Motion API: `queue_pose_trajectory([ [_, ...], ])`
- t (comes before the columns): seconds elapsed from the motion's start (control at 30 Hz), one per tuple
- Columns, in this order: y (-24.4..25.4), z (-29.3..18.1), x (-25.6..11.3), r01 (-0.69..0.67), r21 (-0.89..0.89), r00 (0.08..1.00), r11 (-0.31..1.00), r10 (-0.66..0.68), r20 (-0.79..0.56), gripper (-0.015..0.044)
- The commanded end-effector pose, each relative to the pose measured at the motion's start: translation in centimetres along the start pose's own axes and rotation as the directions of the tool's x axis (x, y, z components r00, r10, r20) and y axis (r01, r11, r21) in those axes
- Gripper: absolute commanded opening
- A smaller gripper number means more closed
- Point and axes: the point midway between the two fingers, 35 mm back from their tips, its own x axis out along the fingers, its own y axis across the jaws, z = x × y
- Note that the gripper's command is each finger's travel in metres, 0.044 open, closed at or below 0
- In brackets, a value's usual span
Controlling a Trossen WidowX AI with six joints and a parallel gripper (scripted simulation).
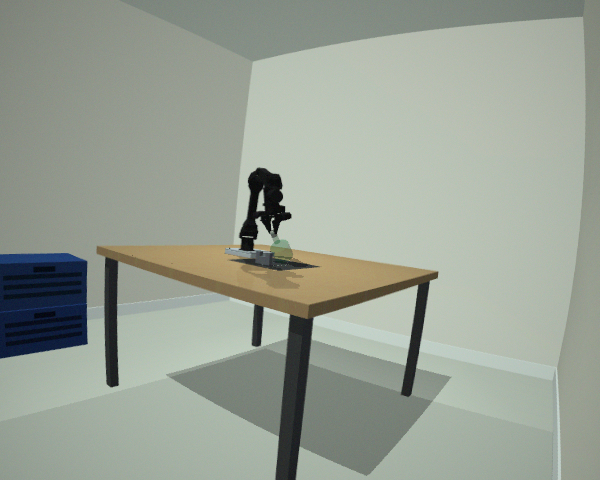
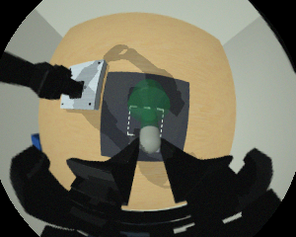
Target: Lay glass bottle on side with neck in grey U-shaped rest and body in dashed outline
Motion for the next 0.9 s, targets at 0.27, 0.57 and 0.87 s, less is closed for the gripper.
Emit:
queue_pose_trajectory([
  [0.27,0.1,-1.9,0.5,0.001,0.0,1.0,1.0,-0.001,0.0,0.0113],
  [0.57,0.2,-3.1,0.9,0.005,0.002,1.0,1.0,-0.005,0.002,0.0113],
  [0.87,0.3,-4.2,1.3,0.009,0.004,1.0,1.0,-0.009,0.003,0.0113],
])
